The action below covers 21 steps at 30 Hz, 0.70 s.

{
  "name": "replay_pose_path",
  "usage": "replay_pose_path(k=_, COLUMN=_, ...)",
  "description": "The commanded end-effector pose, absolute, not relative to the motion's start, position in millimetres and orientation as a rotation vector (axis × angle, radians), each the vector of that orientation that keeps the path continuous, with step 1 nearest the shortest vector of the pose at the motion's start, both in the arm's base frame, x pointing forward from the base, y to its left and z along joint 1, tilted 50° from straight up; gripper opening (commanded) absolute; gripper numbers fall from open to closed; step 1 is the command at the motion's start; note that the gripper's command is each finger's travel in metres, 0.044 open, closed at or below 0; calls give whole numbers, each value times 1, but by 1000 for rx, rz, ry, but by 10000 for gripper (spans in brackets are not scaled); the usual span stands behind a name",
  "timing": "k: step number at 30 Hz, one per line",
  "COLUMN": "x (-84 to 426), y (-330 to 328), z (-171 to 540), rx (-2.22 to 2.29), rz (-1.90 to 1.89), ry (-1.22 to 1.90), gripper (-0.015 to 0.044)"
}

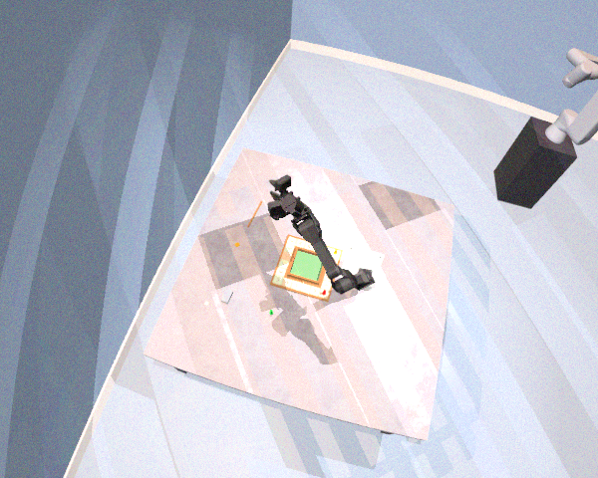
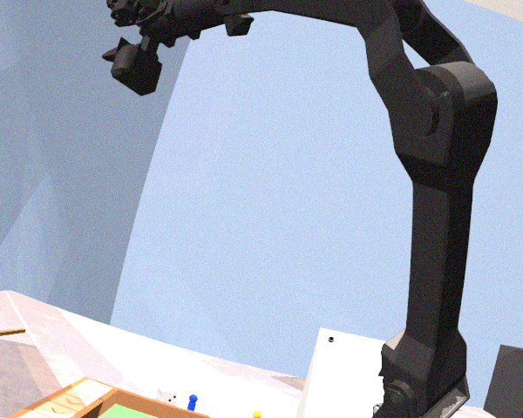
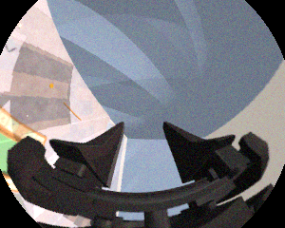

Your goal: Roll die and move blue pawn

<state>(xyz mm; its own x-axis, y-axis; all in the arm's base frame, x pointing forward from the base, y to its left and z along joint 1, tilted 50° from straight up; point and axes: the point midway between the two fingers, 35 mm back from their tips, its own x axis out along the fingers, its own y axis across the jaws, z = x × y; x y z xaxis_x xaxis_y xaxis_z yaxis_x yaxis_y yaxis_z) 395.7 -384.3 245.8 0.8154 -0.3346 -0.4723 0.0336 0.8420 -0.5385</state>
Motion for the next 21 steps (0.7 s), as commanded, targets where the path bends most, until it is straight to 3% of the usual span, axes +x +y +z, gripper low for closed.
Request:
replay_pose_path(k=1, x=395, y=-374, z=174, rx=-465, rz=-75, ry=719, gripper=275)
replay_pose_path(k=11, x=367, y=-313, z=18, rx=-229, rz=304, ry=979, gripper=275)
replay_pose_path(k=21, x=305, y=-211, z=-91, rx=127, rz=751, ry=1121, gripper=275)
